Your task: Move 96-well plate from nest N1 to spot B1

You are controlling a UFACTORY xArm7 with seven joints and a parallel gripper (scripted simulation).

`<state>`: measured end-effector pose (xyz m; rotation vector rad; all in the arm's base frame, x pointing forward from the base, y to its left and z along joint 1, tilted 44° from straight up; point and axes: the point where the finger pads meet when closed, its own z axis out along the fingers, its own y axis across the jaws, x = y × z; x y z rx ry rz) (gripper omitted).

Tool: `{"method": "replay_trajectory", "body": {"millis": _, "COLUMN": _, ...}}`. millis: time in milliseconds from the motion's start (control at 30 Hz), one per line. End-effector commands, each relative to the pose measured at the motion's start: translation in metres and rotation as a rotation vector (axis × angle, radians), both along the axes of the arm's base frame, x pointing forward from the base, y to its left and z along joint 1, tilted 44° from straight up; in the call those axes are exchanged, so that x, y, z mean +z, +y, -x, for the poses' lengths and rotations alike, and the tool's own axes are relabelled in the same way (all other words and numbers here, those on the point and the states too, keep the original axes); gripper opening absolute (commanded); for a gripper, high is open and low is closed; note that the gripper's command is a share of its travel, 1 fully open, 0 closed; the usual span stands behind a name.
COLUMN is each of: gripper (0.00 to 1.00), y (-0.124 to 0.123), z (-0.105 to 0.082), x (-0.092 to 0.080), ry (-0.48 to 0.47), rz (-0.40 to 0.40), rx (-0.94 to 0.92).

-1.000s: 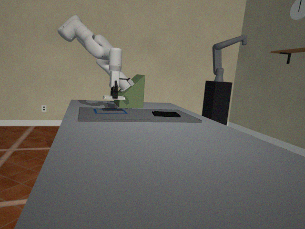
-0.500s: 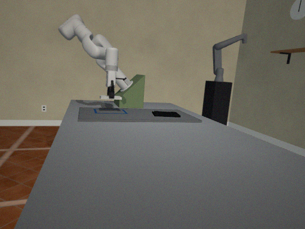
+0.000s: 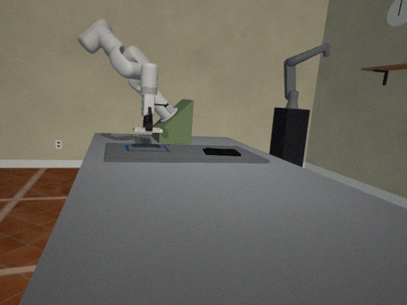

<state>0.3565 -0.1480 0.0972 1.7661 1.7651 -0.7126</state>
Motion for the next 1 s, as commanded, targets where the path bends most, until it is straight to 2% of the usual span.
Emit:
{"method": "replay_trajectory", "body": {"millis": 0, "gripper": 0.00, "y": 0.001, "z": -0.001, "x": 0.001, "ry": -0.003, "rz": 0.000, "rx": 0.003}}
{"method": "replay_trajectory", "body": {"millis": 367, "gripper": 0.00, "y": 0.001, "z": -0.002, "x": 0.000, "ry": -0.003, "rz": 0.000, "rx": 0.003}}
{"method": "replay_trajectory", "body": {"millis": 967, "gripper": 0.00, "y": -0.017, "z": -0.002, "x": -0.019, "ry": -0.002, "rz": 0.000, "rx": 0.003}}
